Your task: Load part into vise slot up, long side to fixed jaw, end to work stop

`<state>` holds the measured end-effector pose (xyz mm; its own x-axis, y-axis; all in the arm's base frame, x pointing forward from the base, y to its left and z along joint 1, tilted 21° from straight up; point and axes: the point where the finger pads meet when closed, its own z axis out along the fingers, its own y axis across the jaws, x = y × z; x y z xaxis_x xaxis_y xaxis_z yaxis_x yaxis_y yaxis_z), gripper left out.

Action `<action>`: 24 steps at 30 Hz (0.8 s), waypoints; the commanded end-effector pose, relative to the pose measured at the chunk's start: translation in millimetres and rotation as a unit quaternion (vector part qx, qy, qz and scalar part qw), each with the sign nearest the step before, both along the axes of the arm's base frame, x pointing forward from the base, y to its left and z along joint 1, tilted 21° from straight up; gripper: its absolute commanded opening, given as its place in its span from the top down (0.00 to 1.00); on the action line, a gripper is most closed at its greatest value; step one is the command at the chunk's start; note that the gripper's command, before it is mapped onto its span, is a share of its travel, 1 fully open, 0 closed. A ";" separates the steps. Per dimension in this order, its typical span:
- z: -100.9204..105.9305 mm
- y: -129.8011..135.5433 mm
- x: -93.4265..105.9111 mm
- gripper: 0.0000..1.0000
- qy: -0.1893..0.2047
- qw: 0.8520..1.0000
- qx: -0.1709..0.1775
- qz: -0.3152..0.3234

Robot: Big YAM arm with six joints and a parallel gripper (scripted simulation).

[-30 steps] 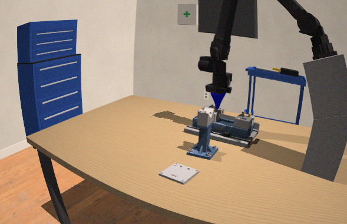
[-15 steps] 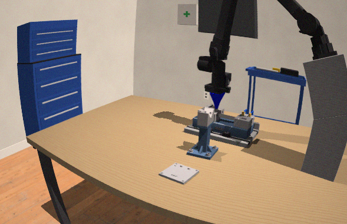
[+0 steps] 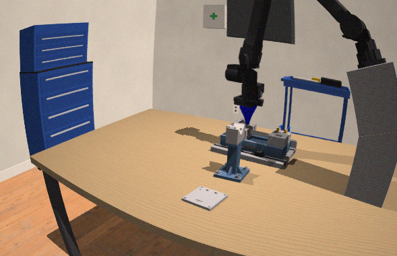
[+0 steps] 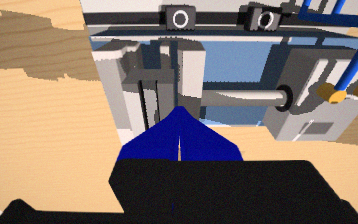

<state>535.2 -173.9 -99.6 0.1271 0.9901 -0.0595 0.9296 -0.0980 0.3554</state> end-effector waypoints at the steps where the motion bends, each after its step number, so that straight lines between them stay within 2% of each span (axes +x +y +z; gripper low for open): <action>1: 4.7 4.0 12.4 1.00 -0.003 1.000 -0.001 0.001; 24: 5.5 3.8 14.4 1.00 -0.003 1.000 -0.001 0.002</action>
